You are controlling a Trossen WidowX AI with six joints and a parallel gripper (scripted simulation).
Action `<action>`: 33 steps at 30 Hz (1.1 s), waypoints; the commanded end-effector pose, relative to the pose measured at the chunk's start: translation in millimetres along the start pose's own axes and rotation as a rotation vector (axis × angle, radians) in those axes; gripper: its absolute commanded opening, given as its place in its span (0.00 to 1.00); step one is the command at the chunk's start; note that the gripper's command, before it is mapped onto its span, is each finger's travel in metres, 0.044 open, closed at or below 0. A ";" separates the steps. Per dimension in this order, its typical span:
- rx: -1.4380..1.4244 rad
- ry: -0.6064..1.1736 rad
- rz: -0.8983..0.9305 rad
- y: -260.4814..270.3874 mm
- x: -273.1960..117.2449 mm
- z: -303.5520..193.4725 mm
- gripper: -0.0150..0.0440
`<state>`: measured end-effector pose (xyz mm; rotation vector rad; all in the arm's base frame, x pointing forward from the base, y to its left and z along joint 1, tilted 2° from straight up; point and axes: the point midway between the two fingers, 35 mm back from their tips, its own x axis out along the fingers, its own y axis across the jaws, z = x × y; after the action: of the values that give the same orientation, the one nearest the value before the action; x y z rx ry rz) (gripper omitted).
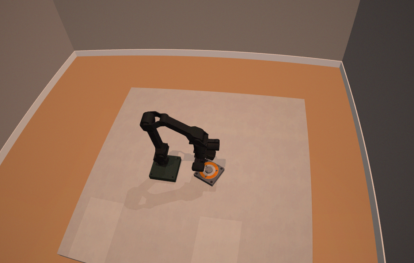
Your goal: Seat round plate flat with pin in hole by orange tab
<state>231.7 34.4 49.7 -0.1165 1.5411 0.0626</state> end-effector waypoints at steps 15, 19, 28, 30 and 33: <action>0.004 -0.003 0.006 17.7 1.8 18.6 0.25; 0.004 -0.003 0.006 20.1 1.3 23.3 0.25; 0.004 -0.004 0.007 23.9 -0.2 34.3 0.25; 0.004 -0.005 0.007 24.2 -0.5 36.8 0.25; 0.004 -0.005 0.007 24.6 -0.7 40.6 0.25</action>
<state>264.6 62.1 49.7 -0.1140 1.5400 0.0675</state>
